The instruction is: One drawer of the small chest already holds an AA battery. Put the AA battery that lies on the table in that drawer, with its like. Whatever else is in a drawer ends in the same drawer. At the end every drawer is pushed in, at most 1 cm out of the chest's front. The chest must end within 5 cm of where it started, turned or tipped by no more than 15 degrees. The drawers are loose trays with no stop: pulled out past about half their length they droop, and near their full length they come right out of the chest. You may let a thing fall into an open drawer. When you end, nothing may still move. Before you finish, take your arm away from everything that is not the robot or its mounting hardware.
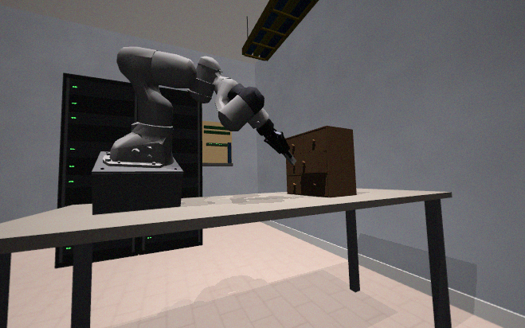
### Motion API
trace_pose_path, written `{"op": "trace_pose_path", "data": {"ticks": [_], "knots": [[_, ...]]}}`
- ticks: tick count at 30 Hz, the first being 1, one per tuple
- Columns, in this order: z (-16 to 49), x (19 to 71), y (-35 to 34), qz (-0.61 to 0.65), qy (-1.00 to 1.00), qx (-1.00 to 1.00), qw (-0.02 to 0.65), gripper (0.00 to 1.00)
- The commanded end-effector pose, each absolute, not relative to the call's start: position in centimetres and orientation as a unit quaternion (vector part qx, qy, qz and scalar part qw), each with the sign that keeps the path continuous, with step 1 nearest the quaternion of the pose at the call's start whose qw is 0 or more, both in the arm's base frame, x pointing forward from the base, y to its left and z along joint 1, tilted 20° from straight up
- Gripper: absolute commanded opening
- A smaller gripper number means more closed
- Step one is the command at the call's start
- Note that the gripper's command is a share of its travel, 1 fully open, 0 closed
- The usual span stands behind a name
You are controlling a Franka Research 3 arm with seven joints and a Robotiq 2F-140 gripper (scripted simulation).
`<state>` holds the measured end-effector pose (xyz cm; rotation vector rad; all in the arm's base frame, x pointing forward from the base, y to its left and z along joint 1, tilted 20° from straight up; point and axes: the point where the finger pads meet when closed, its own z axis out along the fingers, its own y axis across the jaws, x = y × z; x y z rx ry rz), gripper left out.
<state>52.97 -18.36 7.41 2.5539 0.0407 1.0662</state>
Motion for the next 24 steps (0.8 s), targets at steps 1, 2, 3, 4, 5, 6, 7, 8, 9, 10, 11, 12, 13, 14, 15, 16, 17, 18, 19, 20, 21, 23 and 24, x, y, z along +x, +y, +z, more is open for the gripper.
{"op": "trace_pose_path", "data": {"ticks": [1, 2, 3, 4, 5, 6, 7, 8, 9, 10, 11, 12, 13, 14, 15, 16, 17, 18, 19, 20, 21, 23, 24], "knots": [[7.49, 53.02, -18.46, 0.379, 0.013, 0.907, 0.186, 0.0], [7.49, 53.02, -18.46, 0.379, 0.013, 0.907, 0.186, 0.0], [7.49, 53.02, -18.46, 0.379, 0.013, 0.907, 0.186, 0.0], [7.49, 53.02, -18.46, 0.379, 0.013, 0.907, 0.186, 0.0], [7.49, 53.02, -18.46, 0.379, 0.013, 0.907, 0.186, 0.0], [7.49, 53.03, -18.46, 0.379, 0.013, 0.907, 0.186, 0.0], [7.49, 53.03, -18.46, 0.379, 0.013, 0.907, 0.186, 0.0], [7.49, 53.04, -18.47, 0.379, 0.013, 0.907, 0.186, 0.0], [7.49, 53.04, -18.47, 0.379, 0.013, 0.907, 0.186, 0.0], [7.49, 53.05, -18.47, 0.379, 0.013, 0.907, 0.186, 0.0], [7.49, 53.07, -18.47, 0.379, 0.013, 0.907, 0.186, 0.0], [7.49, 53.09, -18.47, 0.379, 0.013, 0.907, 0.186, 0.0], [7.49, 53.11, -18.47, 0.379, 0.013, 0.907, 0.186, 0.0], [7.49, 53.11, -18.47, 0.379, 0.013, 0.907, 0.186, 0.0], [7.49, 53.11, -18.47, 0.379, 0.013, 0.907, 0.186, 0.0], [7.49, 53.13, -18.48, 0.379, 0.013, 0.907, 0.186, 0.0], [7.49, 53.17, -18.48, 0.379, 0.013, 0.907, 0.186, 0.0], [7.5, 53.2, -18.48, 0.379, 0.013, 0.907, 0.186, 0.0], [7.5, 53.24, -18.49, 0.379, 0.013, 0.907, 0.186, 0.0], [7.5, 53.29, -18.49, 0.379, 0.013, 0.907, 0.186, 0.0], [7.5, 53.34, -18.5, 0.379, 0.013, 0.907, 0.186, 0.0], [7.5, 53.46, -18.51, 0.379, 0.013, 0.907, 0.186, 0.0], [7.5, 53.53, -18.52, 0.379, 0.013, 0.907, 0.186, 0.0]]}}
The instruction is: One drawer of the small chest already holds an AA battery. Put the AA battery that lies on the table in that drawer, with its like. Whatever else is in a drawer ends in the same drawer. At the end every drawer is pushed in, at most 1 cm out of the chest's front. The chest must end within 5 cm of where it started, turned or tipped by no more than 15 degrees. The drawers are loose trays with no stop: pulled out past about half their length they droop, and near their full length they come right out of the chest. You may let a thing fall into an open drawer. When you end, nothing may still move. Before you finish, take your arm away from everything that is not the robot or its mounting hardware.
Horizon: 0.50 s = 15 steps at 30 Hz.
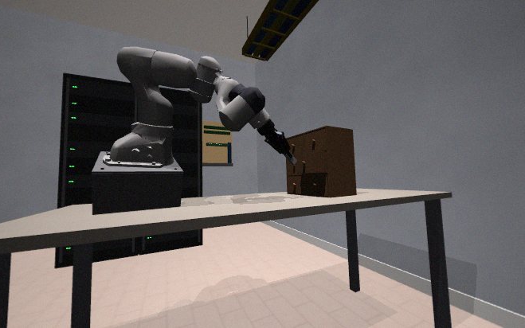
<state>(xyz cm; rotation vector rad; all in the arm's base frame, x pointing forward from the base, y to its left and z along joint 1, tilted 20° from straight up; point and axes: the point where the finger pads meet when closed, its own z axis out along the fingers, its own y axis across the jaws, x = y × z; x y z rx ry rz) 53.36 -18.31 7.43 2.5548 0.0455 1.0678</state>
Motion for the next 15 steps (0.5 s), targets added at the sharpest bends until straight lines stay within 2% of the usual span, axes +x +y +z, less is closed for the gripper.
{"op": "trace_pose_path", "data": {"ticks": [1, 15], "knots": [[7.5, 53.6, -18.5, 0.379, 0.013, 0.907, 0.186, 0.0], [7.5, 54.9, -18.7, 0.379, 0.013, 0.907, 0.186, 0.0]]}}
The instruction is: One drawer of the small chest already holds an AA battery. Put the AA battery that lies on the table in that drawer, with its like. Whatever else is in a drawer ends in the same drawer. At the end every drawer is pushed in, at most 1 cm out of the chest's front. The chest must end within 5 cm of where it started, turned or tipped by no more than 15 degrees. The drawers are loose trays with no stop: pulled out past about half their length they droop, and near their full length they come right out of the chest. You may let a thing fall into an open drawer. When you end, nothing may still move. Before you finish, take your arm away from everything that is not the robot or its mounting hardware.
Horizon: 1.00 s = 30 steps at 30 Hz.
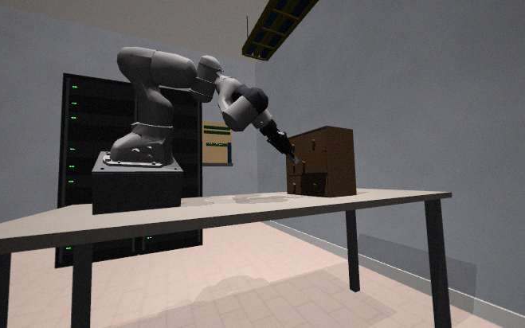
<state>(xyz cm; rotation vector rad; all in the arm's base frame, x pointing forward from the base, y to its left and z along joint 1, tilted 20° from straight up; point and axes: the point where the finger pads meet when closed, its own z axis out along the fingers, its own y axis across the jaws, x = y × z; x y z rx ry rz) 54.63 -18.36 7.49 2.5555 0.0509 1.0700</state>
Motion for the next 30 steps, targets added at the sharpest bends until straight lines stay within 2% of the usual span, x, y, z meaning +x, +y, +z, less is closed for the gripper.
{"op": "trace_pose_path", "data": {"ticks": [1, 30], "knots": [[7.5, 55.1, -18.7, 0.379, 0.013, 0.907, 0.186, 0.0], [7.7, 59.5, -19.2, 0.379, 0.013, 0.907, 0.186, 0.0]]}}
